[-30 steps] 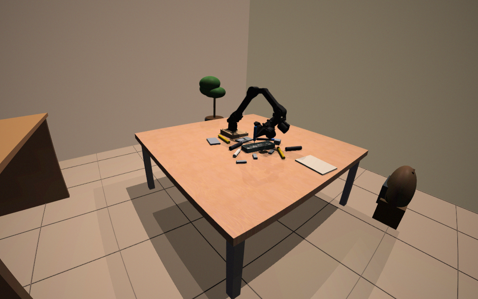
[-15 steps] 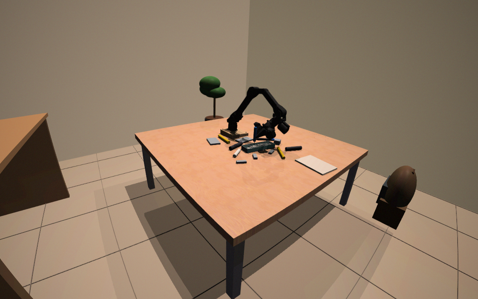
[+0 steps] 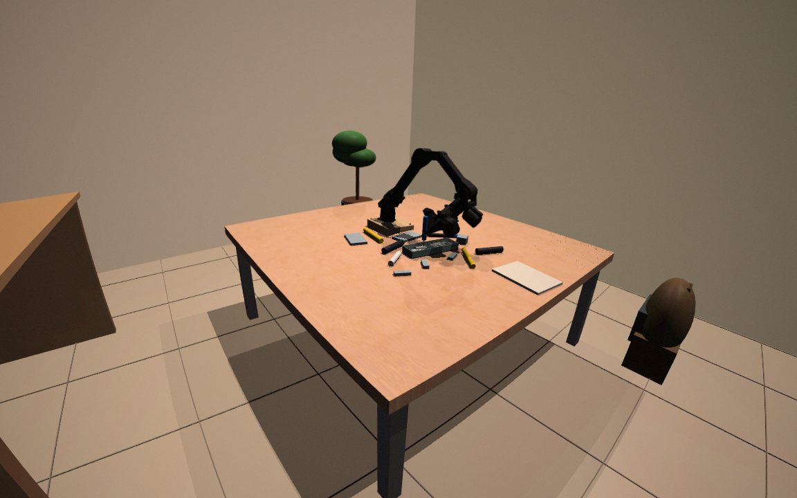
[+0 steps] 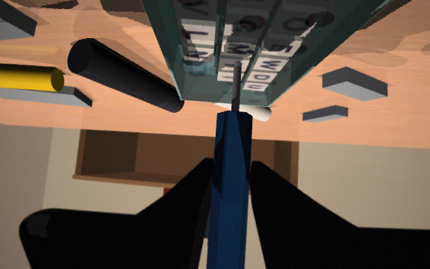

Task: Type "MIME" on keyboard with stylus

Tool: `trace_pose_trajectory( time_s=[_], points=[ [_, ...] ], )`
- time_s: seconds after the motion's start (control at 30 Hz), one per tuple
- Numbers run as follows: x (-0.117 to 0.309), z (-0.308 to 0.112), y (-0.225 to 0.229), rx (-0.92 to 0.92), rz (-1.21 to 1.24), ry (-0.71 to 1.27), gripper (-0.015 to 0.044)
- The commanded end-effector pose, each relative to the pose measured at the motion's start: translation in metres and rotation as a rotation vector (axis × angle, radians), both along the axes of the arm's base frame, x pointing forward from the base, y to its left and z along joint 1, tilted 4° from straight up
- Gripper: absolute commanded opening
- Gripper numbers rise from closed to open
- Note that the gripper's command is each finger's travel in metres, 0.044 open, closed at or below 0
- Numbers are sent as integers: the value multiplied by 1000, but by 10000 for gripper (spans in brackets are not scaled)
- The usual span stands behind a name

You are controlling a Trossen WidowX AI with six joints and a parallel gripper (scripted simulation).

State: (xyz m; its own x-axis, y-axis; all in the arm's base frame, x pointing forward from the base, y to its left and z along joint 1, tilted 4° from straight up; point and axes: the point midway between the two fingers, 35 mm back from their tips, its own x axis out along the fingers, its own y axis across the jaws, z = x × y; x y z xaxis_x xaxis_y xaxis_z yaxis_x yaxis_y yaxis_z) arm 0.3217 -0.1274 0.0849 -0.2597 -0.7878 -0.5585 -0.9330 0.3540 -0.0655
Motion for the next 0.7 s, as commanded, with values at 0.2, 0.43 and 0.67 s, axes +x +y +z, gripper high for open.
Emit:
trace_pose_trajectory(
  time_s=[0.2,0.43,0.67],
  points=[
    [-1,-4,1,3,-5,-1,81],
    [-1,-6,1,3,-5,-1,81],
    [-1,-9,1,3,-5,-1,81]
  ],
)
